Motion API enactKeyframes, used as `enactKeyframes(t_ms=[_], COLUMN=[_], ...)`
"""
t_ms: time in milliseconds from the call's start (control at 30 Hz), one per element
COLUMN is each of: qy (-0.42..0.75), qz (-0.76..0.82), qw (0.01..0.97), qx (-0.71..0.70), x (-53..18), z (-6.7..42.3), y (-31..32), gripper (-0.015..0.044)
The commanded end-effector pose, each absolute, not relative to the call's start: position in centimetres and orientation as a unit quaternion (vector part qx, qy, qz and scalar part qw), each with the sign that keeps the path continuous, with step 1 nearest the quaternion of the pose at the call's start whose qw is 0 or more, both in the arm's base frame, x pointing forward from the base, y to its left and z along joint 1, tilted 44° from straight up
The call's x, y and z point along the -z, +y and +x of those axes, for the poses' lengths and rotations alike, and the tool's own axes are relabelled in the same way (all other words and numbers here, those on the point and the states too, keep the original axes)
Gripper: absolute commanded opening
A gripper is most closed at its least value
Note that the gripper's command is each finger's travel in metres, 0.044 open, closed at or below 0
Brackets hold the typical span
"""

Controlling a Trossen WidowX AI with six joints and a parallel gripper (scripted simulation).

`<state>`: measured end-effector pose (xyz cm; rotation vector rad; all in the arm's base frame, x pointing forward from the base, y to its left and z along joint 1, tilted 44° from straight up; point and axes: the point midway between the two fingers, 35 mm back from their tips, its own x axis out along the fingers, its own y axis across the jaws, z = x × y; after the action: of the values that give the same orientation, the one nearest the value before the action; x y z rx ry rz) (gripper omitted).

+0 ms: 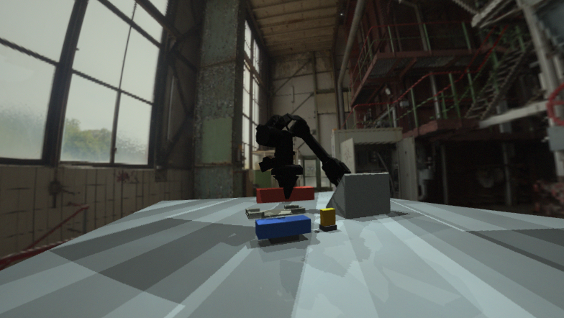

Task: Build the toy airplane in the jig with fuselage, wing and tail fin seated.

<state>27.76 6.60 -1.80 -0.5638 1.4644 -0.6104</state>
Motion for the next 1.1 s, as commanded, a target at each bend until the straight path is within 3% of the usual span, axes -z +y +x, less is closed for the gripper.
enactKeyframes(t_ms=[0,500,1067], qy=[0.647,0.649,0.654], qz=[-0.246,-0.254,-0.257], qw=[0.671,0.666,0.665], qx=[0.268,0.268,0.252], x=[0.7,-2.3,-4.2], z=[27.9,27.3,28.5], y=[7.7,9.9,5.0], gripper=[0.0,0.0,0.0])
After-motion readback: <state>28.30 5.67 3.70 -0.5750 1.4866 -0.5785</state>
